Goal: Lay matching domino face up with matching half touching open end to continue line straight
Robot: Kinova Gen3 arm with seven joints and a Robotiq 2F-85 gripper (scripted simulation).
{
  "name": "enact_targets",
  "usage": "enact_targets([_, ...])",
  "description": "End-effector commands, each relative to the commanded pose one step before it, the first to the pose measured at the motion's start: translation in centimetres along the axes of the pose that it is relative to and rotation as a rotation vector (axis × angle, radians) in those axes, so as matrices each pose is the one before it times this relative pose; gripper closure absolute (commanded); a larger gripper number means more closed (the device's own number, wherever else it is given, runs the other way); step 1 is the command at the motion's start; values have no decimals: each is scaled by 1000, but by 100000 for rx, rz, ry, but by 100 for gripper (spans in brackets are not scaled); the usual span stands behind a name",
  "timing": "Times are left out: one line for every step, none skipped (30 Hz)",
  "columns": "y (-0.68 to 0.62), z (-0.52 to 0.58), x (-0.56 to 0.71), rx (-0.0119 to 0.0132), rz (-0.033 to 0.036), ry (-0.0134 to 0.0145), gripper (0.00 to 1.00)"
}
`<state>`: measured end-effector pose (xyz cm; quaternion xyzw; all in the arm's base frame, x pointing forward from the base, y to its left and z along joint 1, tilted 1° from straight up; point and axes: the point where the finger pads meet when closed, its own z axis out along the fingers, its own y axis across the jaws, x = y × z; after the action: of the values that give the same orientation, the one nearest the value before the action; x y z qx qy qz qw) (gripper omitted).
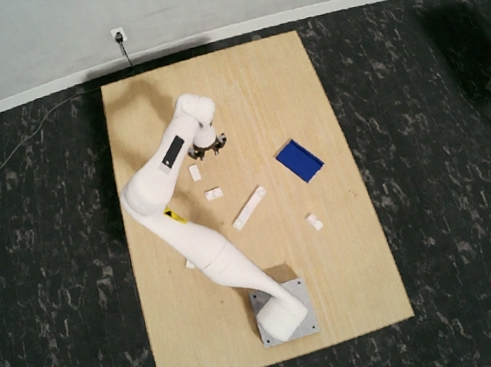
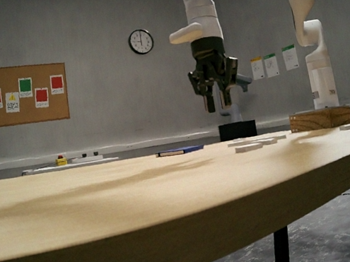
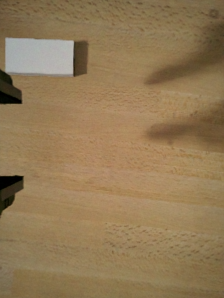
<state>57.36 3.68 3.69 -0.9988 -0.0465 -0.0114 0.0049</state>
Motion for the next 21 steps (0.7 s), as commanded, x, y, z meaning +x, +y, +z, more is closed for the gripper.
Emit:
enact_targets([-2219, -57, 810, -505, 1307, -1106, 51])
enact_targets([-551, 7, 128, -116, 265, -205, 51])
enact_targets([-515, 6, 111, -115, 246, -192, 51])
enact_targets([-478, 5, 96, -112, 227, -178, 51])
enact_targets([-441, 5, 82, -108, 208, -164, 51])
enact_targets([-404, 4, 70, -103, 190, -150, 51])
enact_targets([0, 0, 0, 0, 0, 0, 51])
enact_targets([0, 0, 0, 0, 0, 0, 51])
enact_targets([-367, 4, 59, -97, 172, -136, 51])
enact_targets([-330, 3, 50, -90, 154, -122, 51])
enact_targets([-294, 3, 42, -83, 137, -108, 51])
enact_targets([-259, 2, 35, -74, 120, -95, 51])
enact_targets([-225, 2, 28, -66, 104, -83, 51])
enact_targets([-193, 2, 23, -57, 89, -70, 51])
enact_targets([-162, 1, 19, -49, 74, -59, 51])
enact_targets([-133, 1, 15, -41, 61, -48, 51])
enact_targets([-106, 1, 11, -33, 49, -39, 51])
enact_targets([-81, 1, 8, -25, 37, -30, 51])
enact_targets([-60, 0, 6, -19, 27, -22, 51])
enact_targets([-41, 0, 4, -13, 19, -15, 51])
enact_targets([-25, 0, 3, -8, 12, -9, 51])
